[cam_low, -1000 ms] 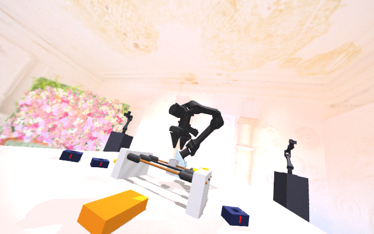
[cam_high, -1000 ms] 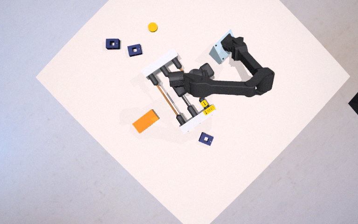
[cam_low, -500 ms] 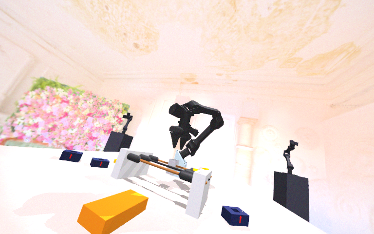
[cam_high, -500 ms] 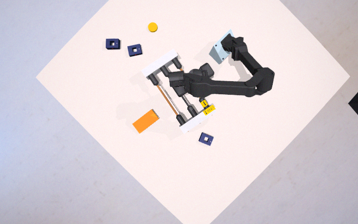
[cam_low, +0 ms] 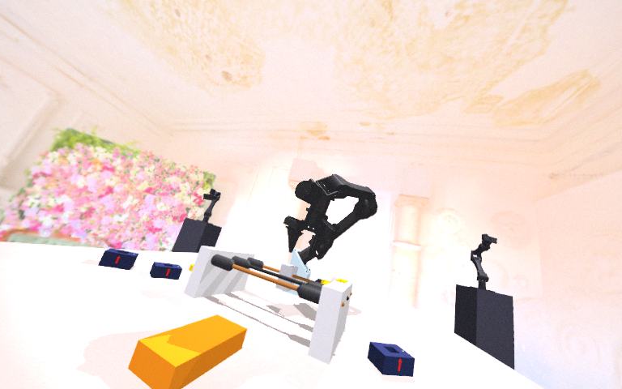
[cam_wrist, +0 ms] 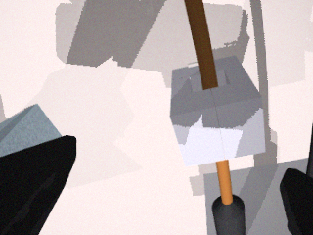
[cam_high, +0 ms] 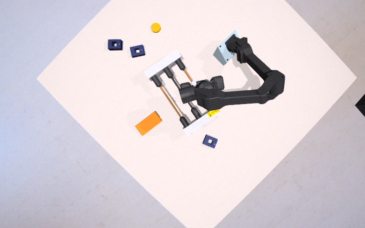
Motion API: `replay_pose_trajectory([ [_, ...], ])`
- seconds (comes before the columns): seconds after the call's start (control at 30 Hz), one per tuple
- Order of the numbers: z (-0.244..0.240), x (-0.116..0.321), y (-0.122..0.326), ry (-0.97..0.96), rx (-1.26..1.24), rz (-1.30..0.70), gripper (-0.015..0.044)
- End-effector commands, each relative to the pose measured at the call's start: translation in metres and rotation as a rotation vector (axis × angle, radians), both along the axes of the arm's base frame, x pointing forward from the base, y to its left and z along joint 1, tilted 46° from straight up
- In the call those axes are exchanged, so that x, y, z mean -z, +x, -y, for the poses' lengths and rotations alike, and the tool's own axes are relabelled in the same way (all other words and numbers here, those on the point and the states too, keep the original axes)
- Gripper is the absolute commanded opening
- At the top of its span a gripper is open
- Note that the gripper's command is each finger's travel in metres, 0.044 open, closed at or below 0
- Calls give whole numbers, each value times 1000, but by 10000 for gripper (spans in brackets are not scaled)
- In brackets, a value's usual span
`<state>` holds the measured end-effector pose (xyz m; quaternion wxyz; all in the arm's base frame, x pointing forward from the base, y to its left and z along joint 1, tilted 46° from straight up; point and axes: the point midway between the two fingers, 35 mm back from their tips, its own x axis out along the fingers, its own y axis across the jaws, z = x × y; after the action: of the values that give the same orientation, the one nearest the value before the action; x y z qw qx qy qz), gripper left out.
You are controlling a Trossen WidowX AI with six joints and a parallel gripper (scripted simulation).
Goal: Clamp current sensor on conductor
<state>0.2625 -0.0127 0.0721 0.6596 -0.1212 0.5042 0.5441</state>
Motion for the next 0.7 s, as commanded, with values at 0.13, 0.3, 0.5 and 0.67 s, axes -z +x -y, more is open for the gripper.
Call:
replay_pose_trajectory([
  [0.13, -37, -13, -25, -430, 584, -346, 440],
  [0.3, -46, -19, -31, -529, 751, -347, 440],
  [0.5, -53, -25, -36, -591, 990, -355, 440],
  [0.67, -59, -31, -41, -616, 1193, -332, 440],
])
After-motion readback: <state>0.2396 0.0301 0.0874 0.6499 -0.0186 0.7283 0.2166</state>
